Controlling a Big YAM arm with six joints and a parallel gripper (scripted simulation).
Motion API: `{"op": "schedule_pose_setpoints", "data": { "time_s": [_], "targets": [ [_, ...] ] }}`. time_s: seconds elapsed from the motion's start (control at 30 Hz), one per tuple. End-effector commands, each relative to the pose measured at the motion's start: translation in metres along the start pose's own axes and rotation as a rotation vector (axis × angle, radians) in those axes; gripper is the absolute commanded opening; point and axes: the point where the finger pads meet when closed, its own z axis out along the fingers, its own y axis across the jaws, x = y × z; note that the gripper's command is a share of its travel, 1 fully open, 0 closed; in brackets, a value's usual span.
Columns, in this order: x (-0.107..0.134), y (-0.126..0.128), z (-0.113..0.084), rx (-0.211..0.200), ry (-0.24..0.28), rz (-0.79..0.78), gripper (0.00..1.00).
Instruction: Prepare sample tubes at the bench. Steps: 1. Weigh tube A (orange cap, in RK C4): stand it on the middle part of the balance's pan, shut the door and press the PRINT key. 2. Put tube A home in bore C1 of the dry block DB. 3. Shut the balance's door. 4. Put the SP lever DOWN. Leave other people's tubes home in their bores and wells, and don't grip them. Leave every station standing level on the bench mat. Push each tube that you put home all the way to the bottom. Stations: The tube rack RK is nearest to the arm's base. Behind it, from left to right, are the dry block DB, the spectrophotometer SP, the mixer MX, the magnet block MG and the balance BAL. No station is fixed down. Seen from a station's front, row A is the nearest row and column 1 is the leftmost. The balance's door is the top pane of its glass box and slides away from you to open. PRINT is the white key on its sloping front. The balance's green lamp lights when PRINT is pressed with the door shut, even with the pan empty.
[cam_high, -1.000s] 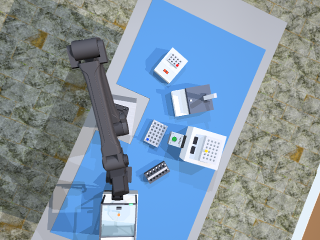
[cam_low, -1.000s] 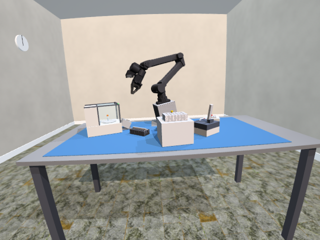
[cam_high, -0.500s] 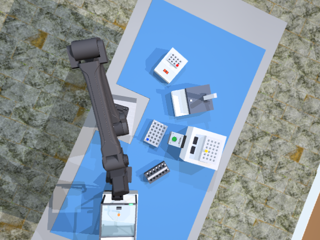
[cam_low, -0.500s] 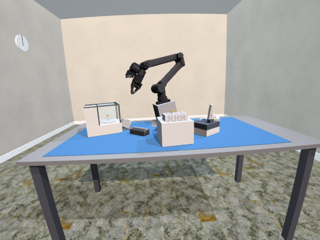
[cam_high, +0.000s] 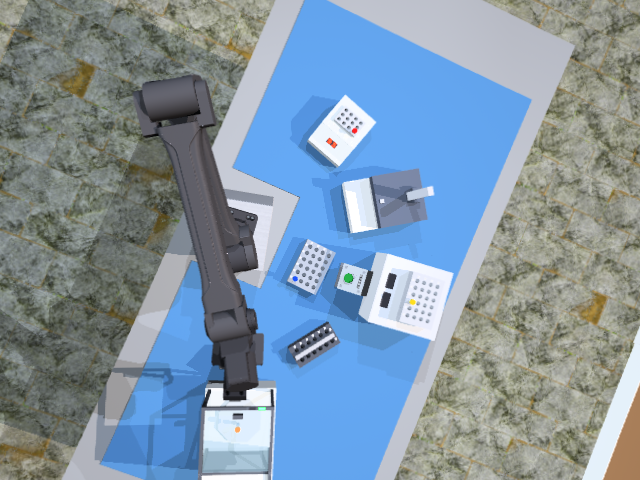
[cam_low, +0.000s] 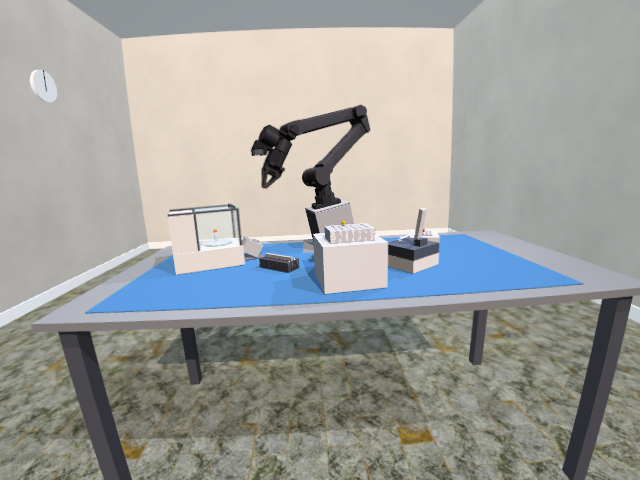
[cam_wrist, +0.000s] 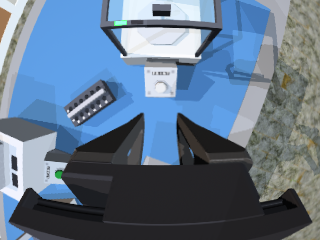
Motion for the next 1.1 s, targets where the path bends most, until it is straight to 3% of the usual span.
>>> {"op": "schedule_pose_setpoints", "data": {
  "time_s": [0.0, 0.27, 0.3, 0.47, 0.53, 0.57, 0.73, 0.8, 0.97, 1.07],
  "targets": [
    [-0.037, 0.004, -0.02, -0.009, -0.063, 0.02, 0.3],
    [-0.037, 0.004, -0.02, -0.009, -0.063, 0.02, 0.3],
    [-0.049, 0.0, -0.014, -0.012, -0.071, -0.019, 0.3],
    [-0.069, -0.001, 0.001, -0.044, -0.025, -0.178, 0.3],
    [-0.07, -0.001, 0.002, -0.058, -0.007, -0.242, 0.3],
    [-0.063, -0.002, 0.002, -0.067, 0.031, -0.275, 0.3],
    [-0.063, -0.002, 0.003, -0.089, 0.056, -0.365, 0.3],
    [-0.081, -0.002, 0.012, -0.101, 0.059, -0.428, 0.3],
    [-0.079, -0.003, 0.013, -0.137, 0.111, -0.563, 0.3],
    [-0.094, -0.003, 0.023, -0.16, 0.137, -0.657, 0.3]
  ]
}}
